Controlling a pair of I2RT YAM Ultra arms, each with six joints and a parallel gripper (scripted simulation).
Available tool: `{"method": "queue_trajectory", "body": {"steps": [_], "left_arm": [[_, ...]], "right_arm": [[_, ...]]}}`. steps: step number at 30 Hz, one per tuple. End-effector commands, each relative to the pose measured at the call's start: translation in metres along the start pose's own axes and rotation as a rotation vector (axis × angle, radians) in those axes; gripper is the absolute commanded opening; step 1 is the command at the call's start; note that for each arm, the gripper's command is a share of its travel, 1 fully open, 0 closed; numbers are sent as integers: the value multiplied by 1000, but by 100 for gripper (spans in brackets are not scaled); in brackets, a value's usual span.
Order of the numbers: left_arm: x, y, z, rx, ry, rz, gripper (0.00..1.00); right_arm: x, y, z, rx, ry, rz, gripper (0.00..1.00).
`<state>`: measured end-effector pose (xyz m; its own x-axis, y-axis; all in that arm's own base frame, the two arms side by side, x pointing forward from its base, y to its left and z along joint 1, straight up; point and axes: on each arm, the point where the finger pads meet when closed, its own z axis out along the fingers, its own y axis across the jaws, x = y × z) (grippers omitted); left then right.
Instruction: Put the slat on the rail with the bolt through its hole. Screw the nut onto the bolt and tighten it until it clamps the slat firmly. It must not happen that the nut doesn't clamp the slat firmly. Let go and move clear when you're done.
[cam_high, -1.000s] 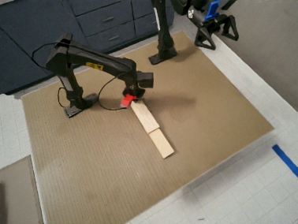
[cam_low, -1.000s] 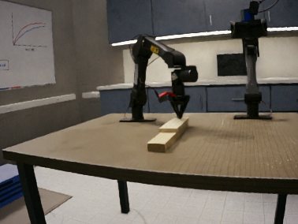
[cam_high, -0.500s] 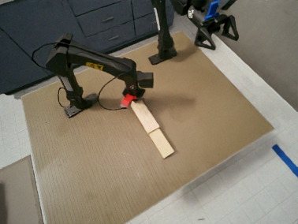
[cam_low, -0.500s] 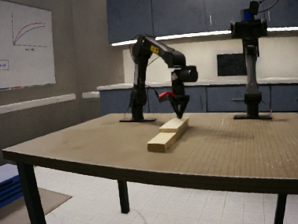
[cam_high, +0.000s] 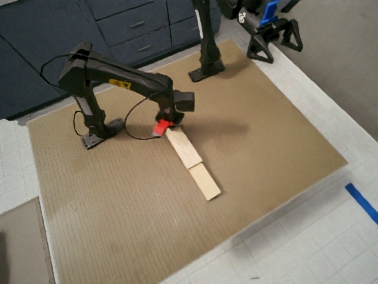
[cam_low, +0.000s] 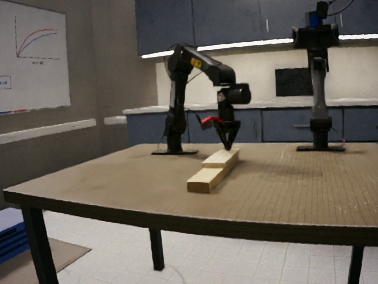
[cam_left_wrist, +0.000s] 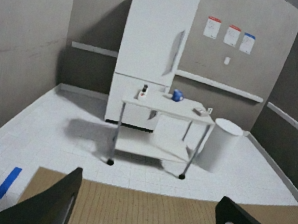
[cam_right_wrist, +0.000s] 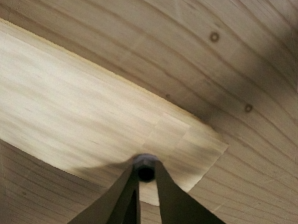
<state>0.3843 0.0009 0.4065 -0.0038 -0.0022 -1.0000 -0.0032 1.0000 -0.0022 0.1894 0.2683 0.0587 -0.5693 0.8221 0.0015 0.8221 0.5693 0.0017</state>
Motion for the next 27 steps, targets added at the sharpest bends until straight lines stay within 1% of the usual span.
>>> {"method": "queue_trajectory", "body": {"steps": [1, 27], "left_arm": [[-5, 0, -1, 0, -12, 0, 100], [-5, 0, -1, 0, -12, 0, 100]], "right_arm": [[0, 1, -8, -8, 2, 1, 12], [0, 1, -11, -8, 2, 0, 12]]}}
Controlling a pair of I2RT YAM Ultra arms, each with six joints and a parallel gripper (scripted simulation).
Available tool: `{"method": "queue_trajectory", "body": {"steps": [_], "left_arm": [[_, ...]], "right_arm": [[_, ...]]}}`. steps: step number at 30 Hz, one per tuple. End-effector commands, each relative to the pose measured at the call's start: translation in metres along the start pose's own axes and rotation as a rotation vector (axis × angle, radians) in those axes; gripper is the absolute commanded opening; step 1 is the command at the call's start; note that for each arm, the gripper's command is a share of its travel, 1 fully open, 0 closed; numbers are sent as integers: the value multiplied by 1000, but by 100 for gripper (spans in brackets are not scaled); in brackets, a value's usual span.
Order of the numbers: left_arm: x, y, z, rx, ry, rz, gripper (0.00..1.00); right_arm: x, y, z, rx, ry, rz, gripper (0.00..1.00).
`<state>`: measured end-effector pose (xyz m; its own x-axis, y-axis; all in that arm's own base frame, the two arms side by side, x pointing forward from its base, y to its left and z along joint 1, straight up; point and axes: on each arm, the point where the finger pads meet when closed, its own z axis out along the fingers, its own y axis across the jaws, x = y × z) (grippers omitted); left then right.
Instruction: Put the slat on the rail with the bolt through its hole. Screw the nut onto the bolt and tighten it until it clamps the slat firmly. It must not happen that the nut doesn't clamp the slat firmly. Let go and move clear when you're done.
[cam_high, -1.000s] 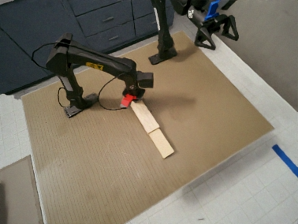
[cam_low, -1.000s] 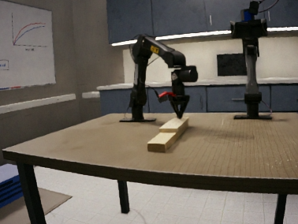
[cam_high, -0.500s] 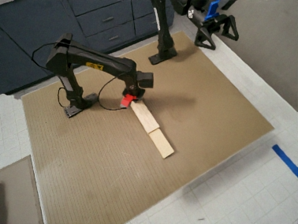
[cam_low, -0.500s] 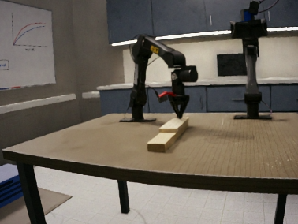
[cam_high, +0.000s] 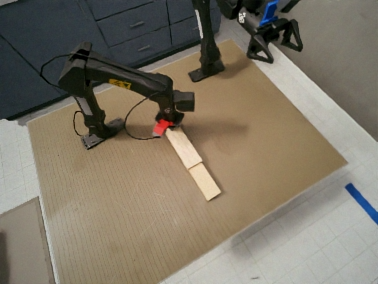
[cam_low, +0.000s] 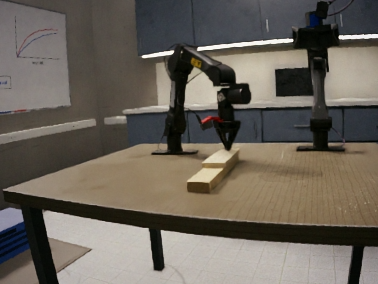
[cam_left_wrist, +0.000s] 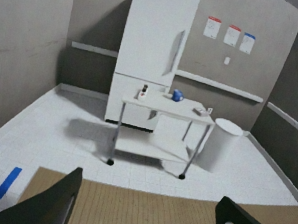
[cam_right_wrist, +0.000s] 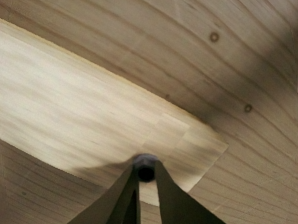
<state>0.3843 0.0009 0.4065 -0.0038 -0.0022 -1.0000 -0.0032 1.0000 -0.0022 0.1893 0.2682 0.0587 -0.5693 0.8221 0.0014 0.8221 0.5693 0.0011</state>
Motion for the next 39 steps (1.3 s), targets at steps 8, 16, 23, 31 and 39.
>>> {"method": "queue_trajectory", "body": {"steps": [8, 16, 23, 31, 39], "left_arm": [[-5, 0, -1, 0, -12, 0, 100], [-5, 0, -1, 0, -12, 0, 100], [-5, 0, -1, 0, -12, 0, 100], [-5, 0, -1, 0, -12, 0, 100], [-5, 0, -1, 0, -12, 0, 100]], "right_arm": [[0, 1, -12, -9, 2, 0, 12], [1, 2, -3, -9, 3, 0, 34], [1, 2, -3, -9, 3, 0, 34], [0, 1, -4, -8, 2, -57, 34], [0, 2, -12, -15, -1, -547, 34]]}}
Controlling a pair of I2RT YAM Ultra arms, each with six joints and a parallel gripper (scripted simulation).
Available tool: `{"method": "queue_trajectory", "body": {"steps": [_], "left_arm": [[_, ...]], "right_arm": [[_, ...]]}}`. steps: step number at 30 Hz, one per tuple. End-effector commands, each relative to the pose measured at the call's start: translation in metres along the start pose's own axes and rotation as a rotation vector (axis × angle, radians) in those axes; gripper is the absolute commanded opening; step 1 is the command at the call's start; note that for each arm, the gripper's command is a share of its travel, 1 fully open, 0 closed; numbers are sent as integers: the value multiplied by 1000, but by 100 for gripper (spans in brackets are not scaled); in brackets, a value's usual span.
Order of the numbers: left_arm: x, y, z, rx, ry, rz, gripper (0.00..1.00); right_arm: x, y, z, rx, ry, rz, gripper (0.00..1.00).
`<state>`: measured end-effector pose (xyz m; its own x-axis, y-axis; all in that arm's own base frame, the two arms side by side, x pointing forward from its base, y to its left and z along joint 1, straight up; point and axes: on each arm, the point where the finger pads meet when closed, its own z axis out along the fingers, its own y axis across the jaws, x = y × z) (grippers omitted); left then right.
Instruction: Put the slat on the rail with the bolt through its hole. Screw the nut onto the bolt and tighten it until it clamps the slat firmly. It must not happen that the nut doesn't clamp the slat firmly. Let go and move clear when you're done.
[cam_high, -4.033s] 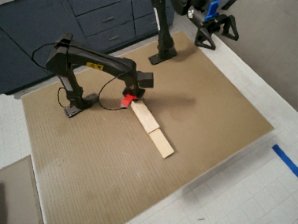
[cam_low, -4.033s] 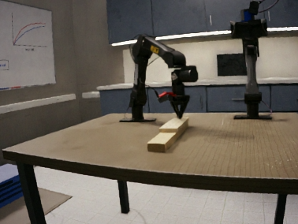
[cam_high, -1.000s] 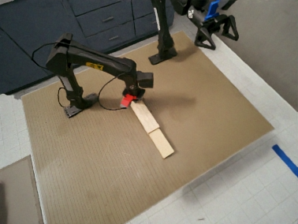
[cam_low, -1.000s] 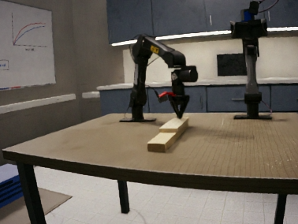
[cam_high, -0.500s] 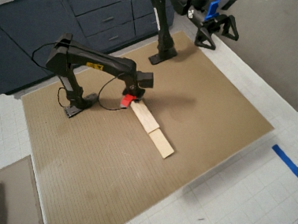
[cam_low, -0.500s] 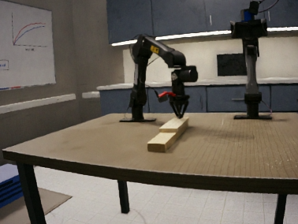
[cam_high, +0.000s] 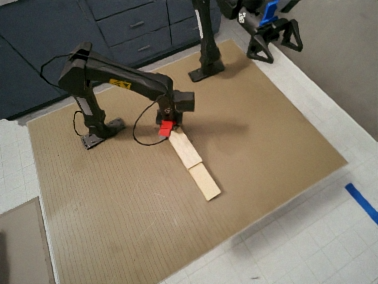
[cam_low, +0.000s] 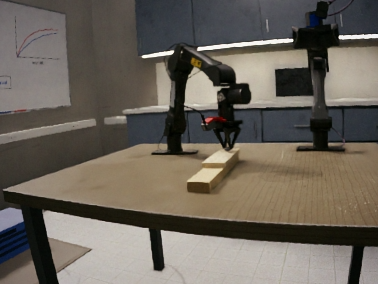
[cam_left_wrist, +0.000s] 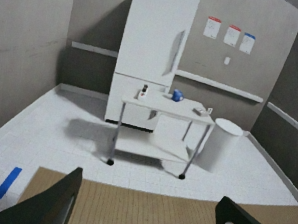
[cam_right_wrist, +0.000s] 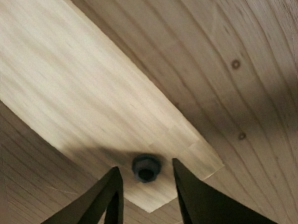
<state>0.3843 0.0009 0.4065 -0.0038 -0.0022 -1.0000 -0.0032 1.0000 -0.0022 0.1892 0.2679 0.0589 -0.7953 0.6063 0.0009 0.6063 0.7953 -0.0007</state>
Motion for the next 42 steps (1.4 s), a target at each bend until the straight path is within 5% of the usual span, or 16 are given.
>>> {"method": "queue_trajectory", "body": {"steps": [1, 11, 42], "left_arm": [[-5, 0, -1, 0, -12, 0, 100], [-5, 0, -1, 0, -12, 0, 100], [-5, 0, -1, 0, -12, 0, 100]], "right_arm": [[-1, 2, -13, -16, -4, -279, 34], [-2, 2, -14, -17, -10, -705, 34], [-2, 2, -11, -19, -10, -703, 34]]}}
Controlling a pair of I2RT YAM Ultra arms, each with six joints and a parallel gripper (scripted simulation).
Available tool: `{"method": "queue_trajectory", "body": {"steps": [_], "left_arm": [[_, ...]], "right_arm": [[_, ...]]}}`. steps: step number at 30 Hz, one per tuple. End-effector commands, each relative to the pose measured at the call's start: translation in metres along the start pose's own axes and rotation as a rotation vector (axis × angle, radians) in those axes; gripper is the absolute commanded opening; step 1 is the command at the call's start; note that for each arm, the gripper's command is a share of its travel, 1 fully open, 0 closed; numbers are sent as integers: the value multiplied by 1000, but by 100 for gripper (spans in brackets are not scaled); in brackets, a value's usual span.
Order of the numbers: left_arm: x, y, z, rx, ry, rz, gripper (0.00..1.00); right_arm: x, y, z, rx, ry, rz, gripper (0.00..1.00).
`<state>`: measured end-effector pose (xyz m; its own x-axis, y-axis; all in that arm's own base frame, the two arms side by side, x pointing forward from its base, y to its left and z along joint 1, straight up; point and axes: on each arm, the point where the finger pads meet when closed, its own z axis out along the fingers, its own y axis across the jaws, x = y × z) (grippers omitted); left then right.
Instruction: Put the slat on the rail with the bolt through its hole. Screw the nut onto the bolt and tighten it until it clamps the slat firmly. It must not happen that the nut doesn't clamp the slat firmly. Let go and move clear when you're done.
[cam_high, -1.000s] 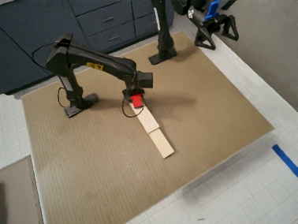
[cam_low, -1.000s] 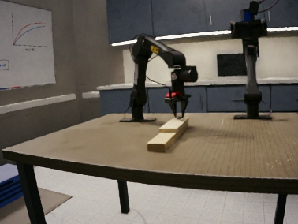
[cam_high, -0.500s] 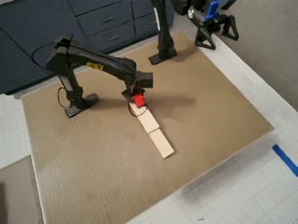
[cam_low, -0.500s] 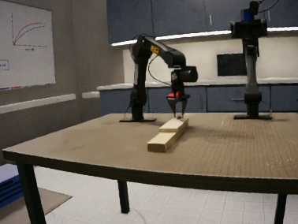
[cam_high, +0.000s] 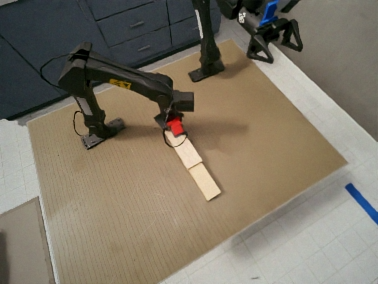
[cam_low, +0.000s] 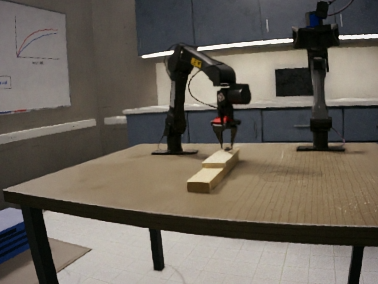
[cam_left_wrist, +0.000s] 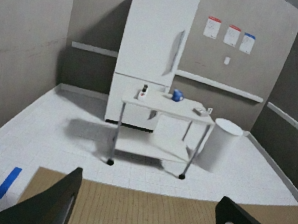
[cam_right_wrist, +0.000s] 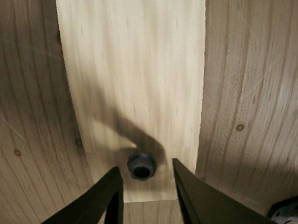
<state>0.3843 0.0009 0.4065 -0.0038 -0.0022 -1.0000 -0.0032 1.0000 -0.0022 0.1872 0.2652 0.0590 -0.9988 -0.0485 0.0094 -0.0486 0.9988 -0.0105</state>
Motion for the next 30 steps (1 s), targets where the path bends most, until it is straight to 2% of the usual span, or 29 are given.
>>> {"method": "queue_trajectory", "body": {"steps": [1, 30], "left_arm": [[-5, 0, -1, 0, -12, 0, 100], [-5, 0, -1, 0, -12, 0, 100]], "right_arm": [[-5, 3, -11, -25, -24, -3, 34], [-5, 3, -1, -18, -19, -3, 34]]}}
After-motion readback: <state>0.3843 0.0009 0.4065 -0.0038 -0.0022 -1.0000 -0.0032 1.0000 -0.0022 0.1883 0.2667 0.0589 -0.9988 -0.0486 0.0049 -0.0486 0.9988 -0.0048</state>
